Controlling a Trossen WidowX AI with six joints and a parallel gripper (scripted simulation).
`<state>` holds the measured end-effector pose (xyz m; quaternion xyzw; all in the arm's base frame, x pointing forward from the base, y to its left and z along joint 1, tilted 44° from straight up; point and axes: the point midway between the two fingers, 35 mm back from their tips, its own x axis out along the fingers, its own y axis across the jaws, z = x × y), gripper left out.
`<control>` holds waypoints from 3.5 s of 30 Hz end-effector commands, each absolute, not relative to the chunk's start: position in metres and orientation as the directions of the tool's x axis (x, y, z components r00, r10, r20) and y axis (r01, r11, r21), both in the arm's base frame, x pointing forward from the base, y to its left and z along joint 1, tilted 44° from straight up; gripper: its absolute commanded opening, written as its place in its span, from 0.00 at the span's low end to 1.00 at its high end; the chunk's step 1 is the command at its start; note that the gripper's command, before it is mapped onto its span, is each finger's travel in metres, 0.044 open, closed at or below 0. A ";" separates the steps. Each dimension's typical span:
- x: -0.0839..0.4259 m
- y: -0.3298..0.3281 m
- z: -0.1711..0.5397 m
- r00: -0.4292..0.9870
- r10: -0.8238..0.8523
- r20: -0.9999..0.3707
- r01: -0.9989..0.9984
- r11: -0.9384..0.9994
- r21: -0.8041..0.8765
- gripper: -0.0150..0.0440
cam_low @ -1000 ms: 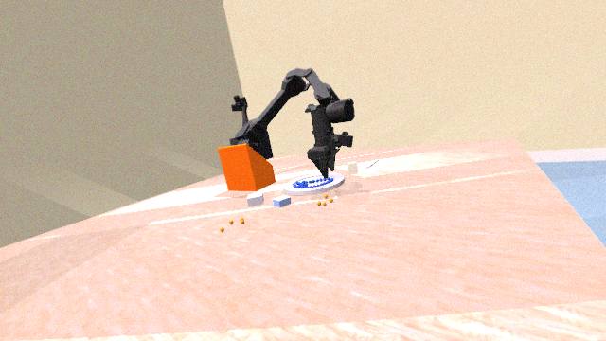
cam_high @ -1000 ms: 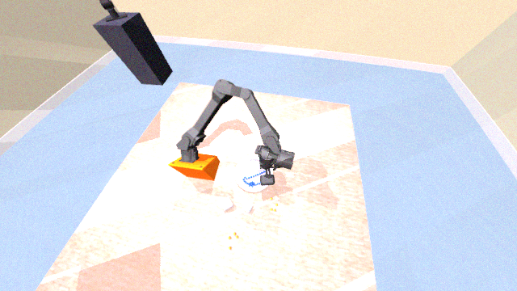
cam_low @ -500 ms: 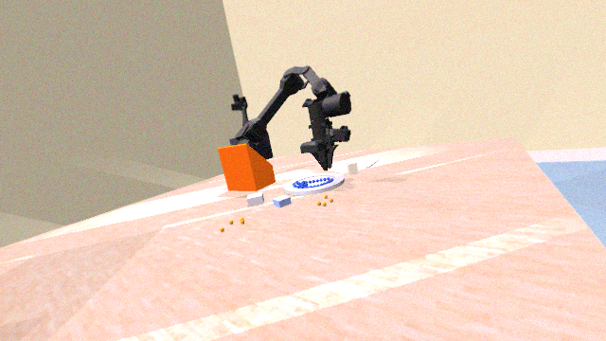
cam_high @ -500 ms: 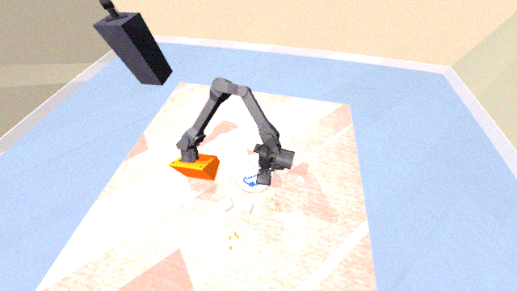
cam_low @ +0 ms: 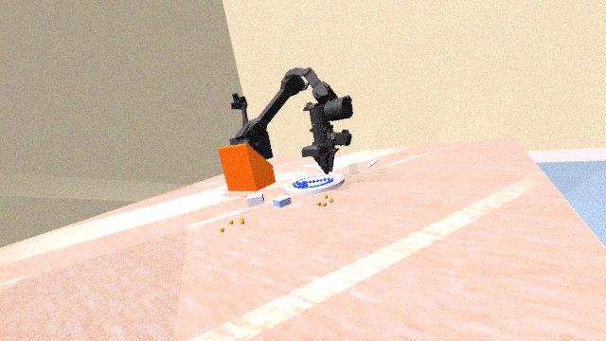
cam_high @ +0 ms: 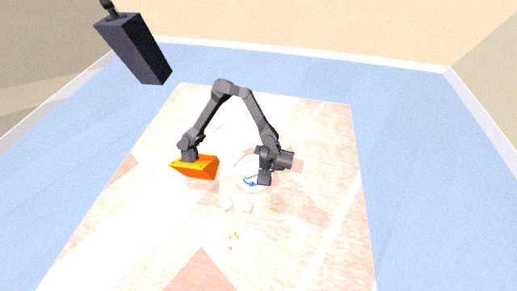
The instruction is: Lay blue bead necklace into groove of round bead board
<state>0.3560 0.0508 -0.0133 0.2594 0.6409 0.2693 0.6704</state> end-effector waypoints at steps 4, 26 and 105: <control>0.353 0.060 -0.023 0.026 0.697 -0.717 -0.014 0.718 0.696 0.46; 0.354 0.064 -0.028 0.027 0.694 -0.719 -0.020 0.720 0.694 0.25; 0.359 0.072 -0.012 0.025 0.697 -0.716 -0.011 0.717 0.697 1.00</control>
